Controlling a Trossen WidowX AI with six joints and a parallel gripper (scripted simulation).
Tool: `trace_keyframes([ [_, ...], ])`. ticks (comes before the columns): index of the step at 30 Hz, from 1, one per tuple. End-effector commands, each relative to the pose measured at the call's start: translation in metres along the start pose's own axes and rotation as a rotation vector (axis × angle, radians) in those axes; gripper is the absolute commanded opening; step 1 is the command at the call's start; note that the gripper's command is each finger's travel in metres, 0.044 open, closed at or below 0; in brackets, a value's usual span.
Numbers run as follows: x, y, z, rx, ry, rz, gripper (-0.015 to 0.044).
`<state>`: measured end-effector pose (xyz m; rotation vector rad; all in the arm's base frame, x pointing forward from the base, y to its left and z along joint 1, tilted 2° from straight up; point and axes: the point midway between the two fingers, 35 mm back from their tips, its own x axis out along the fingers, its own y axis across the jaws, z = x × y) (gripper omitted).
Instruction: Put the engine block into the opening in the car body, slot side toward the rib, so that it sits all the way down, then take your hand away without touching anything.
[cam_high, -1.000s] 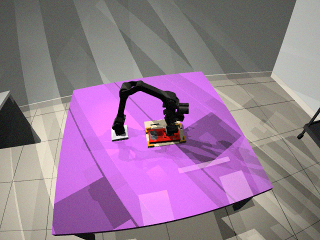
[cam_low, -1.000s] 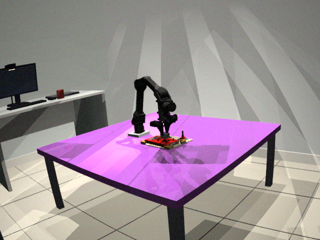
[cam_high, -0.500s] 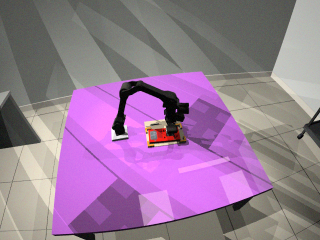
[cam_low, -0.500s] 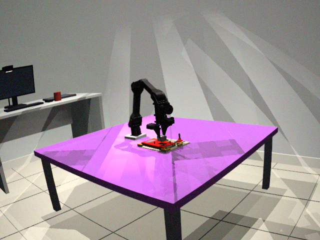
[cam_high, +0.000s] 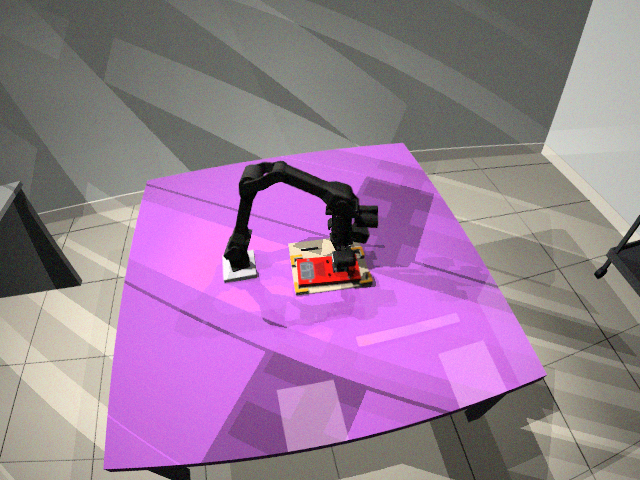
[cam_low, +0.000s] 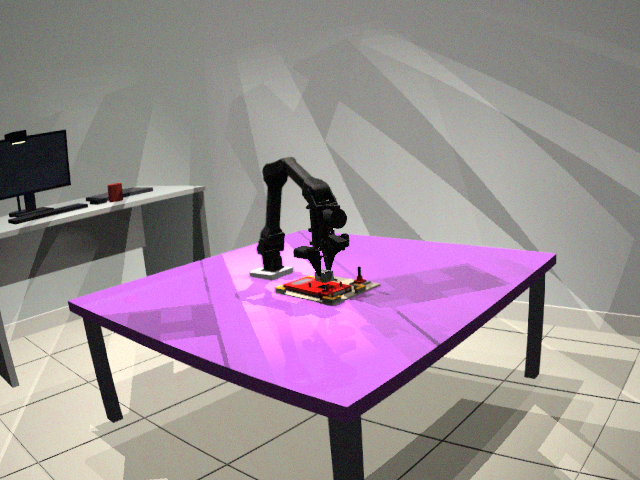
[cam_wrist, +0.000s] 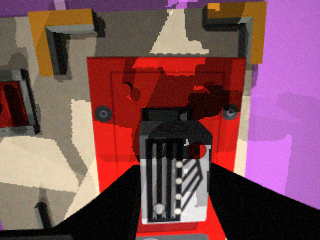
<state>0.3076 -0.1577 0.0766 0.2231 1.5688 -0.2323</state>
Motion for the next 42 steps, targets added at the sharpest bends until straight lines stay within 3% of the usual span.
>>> trace_keyframes([
  [1, -0.0010, -0.0008, 0.0016, -0.006, -0.005, -0.003, 0.0159],
  [36, -0.0019, -0.0019, 0.0031, 0.074, -0.005, -0.003, 0.0159],
  [42, -0.0019, -0.0018, 0.0030, -0.018, -0.005, -0.003, 0.0159],
])
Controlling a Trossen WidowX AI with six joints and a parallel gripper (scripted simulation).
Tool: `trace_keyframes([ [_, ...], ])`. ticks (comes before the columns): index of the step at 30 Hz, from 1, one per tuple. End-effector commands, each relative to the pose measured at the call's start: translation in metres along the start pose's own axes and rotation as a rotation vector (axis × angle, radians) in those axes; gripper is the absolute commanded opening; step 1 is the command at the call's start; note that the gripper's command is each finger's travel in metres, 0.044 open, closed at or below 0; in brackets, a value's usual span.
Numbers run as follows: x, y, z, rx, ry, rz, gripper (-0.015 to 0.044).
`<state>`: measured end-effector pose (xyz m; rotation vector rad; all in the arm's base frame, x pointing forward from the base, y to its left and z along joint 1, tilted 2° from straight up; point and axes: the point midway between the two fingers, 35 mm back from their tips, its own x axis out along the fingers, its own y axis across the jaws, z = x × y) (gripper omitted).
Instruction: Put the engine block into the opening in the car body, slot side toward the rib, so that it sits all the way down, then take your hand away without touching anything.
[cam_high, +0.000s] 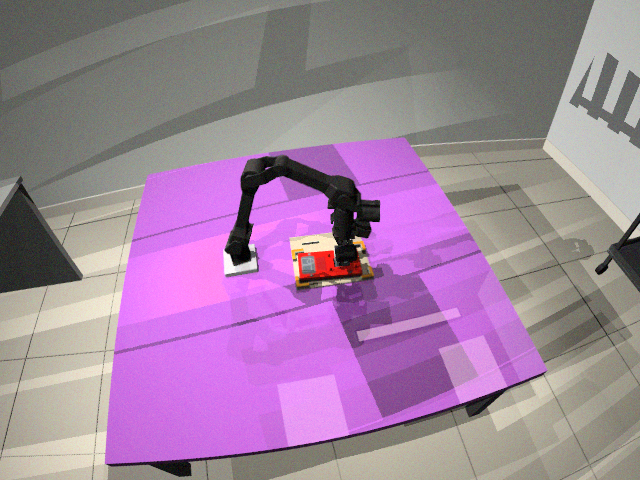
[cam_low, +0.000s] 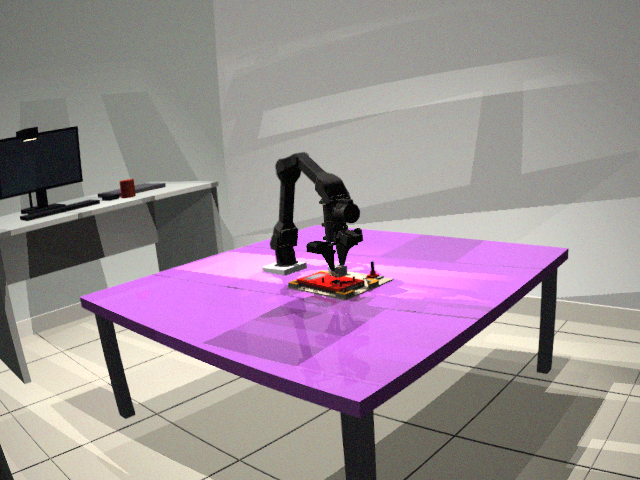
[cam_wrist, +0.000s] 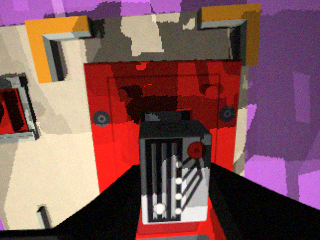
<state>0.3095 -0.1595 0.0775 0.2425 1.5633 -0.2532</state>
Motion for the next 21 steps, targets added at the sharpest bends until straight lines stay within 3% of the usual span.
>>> trace_keyframes([
  [1, -0.0010, -0.0006, 0.0007, -0.060, -0.002, -0.003, 0.0159],
  [11, 0.0007, -0.0005, 0.0007, -0.134, -0.002, -0.003, 0.0159],
  [21, 0.0010, -0.0004, 0.0008, 0.122, -0.002, -0.003, 0.0159],
])
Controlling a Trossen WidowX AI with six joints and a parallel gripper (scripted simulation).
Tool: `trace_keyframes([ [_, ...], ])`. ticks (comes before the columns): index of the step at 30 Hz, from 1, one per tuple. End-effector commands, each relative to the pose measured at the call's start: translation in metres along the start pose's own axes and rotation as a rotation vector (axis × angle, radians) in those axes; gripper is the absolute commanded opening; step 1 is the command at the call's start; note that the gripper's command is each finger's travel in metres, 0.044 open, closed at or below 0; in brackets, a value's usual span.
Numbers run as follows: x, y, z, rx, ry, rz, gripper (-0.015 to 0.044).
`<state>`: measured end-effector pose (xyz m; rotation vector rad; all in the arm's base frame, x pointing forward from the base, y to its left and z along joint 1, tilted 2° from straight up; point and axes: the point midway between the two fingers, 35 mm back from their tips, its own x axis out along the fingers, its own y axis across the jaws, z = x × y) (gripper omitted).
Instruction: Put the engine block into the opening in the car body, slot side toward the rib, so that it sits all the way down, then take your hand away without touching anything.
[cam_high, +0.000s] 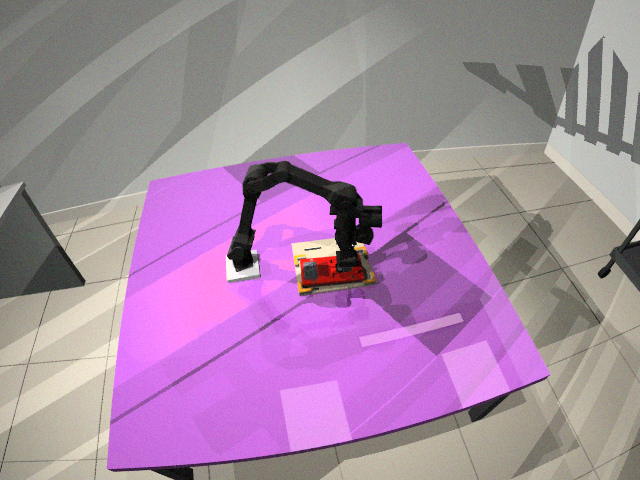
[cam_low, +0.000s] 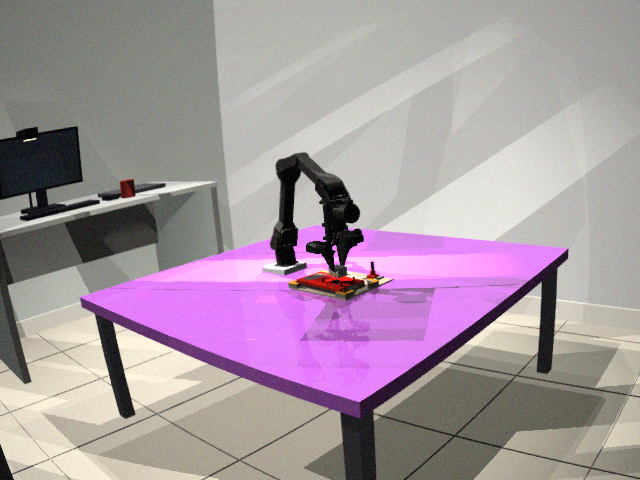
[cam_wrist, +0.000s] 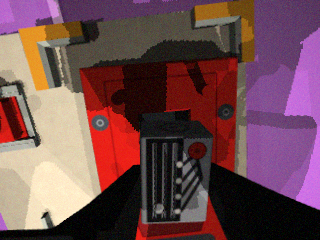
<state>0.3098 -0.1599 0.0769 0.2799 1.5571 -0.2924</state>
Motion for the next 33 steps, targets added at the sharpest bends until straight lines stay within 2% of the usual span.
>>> trace_keyframes([
  [1, 0.0006, -0.0001, 0.0003, 0.087, -0.001, -0.002, 0.0159],
  [14, 0.0011, 0.0000, 0.0003, -0.215, -0.001, -0.002, 0.0159],
  [26, 0.0016, 0.0001, 0.0003, 0.020, -0.001, -0.002, 0.0159],
  [33, 0.0020, 0.0001, 0.0003, -0.030, -0.001, -0.002, 0.0159],
])
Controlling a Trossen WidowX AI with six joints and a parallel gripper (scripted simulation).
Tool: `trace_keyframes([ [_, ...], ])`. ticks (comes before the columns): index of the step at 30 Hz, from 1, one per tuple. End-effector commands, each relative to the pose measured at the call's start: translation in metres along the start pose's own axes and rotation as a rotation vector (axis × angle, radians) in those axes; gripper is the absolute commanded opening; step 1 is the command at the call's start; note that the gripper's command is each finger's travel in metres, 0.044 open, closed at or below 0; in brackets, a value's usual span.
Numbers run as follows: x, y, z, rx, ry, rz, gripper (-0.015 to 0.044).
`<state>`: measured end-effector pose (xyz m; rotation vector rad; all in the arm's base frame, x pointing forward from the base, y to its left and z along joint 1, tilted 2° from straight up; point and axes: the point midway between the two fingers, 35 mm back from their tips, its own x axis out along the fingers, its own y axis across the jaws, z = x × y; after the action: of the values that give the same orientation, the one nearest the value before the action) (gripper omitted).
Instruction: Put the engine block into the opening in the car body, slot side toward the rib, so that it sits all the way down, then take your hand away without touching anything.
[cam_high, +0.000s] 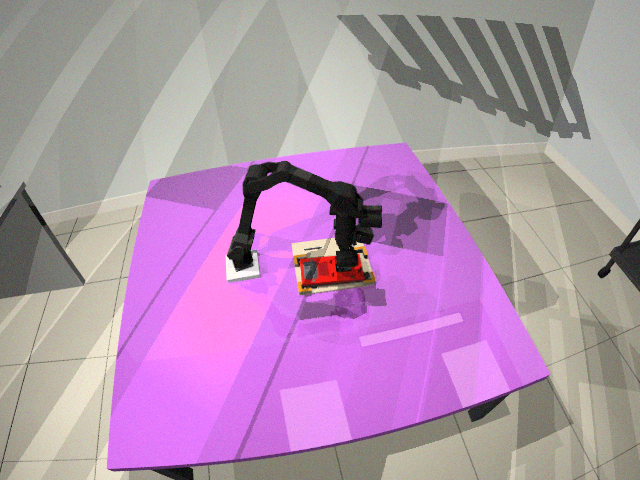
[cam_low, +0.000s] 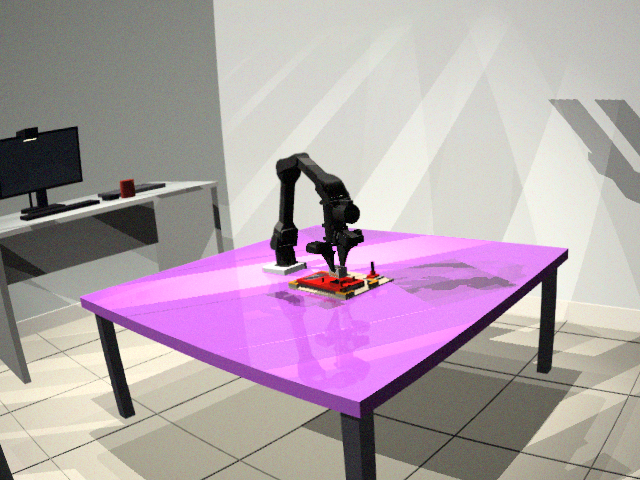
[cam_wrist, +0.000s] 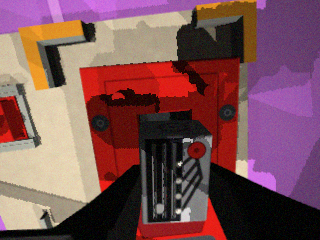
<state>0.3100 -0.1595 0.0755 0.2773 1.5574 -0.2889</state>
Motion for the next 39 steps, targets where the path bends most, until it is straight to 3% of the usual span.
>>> trace_keyframes([
  [1, 0.0005, -0.0003, 0.0003, -0.045, -0.001, -0.003, 0.0159],
  [7, 0.0009, -0.0002, 0.0002, -0.135, -0.001, -0.003, 0.0159],
  [39, 0.0029, -0.0001, 0.0003, -0.067, -0.001, -0.003, 0.0159],
])
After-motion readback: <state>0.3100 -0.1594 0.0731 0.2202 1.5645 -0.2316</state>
